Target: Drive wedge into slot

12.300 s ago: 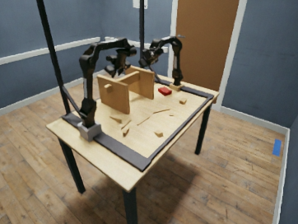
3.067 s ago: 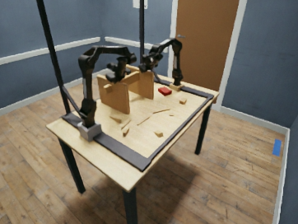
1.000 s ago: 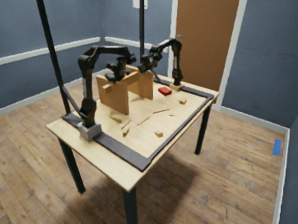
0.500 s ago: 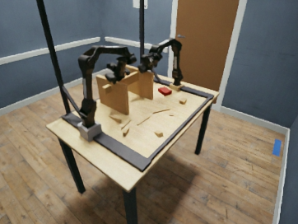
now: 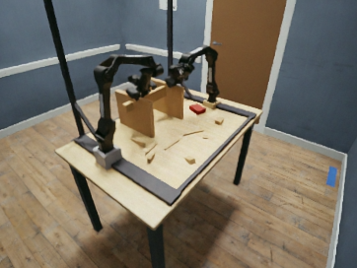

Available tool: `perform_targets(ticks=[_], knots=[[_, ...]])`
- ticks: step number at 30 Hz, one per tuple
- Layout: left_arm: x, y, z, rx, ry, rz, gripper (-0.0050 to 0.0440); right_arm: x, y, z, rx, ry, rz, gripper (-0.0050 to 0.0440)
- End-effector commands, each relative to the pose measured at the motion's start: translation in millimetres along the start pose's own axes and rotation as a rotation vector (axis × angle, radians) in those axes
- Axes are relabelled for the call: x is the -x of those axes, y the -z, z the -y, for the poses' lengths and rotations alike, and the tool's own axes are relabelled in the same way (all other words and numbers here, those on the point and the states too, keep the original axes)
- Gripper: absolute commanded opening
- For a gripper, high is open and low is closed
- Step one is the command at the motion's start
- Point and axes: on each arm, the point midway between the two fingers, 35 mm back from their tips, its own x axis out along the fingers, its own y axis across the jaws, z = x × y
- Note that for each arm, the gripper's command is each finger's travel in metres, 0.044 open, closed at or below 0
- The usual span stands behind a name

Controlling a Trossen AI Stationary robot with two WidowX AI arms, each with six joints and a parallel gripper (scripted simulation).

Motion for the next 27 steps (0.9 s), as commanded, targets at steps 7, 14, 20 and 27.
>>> perform_targets(ticks=[7, 14, 20, 27], knots=[[7, -6, -5, -0.021, -0.031, 0.009, -0.005, 10, -3, 6, 0.009, 0.028, 0.0, 0.0178], [7, -6, -5, -0.021, -0.031, 0.009, -0.005, 16, -7, 3, 0.015, 0.039, 0.0, 0.0178], [7, -6, -5, -0.021, -0.031, 0.009, -0.005, 39, -18, 6, 0.014, 0.036, 0.0, 0.0178], [7, -6, -5, -0.021, -0.031, 0.009, -0.005, 60, -29, 10, 0.023, 0.053, 0.0, 0.0178]])
